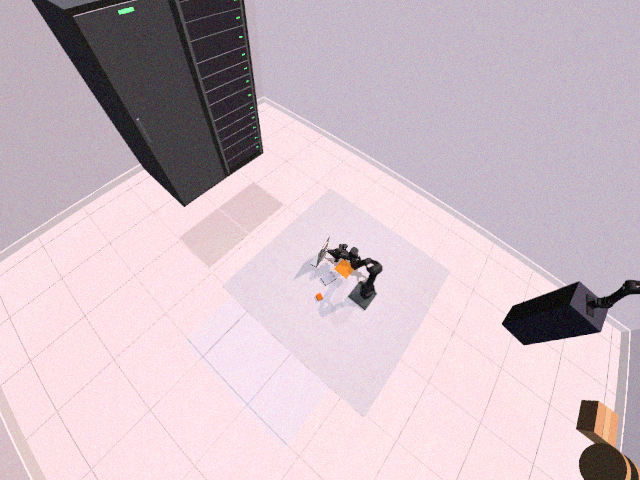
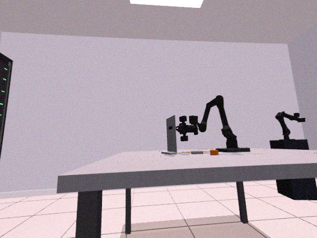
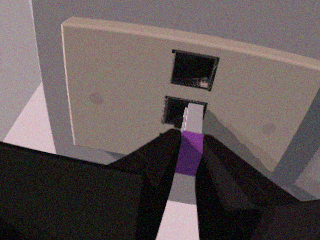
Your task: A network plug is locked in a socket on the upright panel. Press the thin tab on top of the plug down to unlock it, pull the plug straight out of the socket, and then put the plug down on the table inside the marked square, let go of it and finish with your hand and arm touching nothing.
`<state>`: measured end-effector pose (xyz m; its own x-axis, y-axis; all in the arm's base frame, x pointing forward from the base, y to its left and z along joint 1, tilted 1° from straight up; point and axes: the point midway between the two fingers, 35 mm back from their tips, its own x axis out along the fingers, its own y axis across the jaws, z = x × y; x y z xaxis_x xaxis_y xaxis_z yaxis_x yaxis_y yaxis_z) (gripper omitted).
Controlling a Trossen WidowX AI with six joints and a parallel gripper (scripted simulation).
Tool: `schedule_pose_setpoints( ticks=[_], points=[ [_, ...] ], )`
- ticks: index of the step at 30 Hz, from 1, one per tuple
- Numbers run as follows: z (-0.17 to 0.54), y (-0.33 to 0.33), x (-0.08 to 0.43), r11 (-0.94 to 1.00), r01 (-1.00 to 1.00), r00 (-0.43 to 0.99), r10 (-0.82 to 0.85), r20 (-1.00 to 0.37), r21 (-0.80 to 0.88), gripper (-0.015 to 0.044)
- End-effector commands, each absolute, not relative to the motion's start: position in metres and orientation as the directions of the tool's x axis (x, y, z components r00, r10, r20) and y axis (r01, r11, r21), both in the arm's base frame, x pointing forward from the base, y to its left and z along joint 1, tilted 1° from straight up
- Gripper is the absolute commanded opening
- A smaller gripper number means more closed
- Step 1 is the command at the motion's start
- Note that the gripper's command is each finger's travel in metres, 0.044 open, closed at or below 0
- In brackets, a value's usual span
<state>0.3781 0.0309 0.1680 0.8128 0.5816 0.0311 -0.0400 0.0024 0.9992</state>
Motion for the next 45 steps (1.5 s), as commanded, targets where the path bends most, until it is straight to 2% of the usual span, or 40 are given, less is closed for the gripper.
schedule_pose_setpoints(
  ticks=[1,45],
  points=[
    [0.168,0.030,0.375,0.005,-0.042,0.813,0.582,0.031,0.999,0.0000],
    [0.166,0.014,0.344,0.006,-0.038,0.813,0.582,0.028,0.999,0.0000]
  ],
)
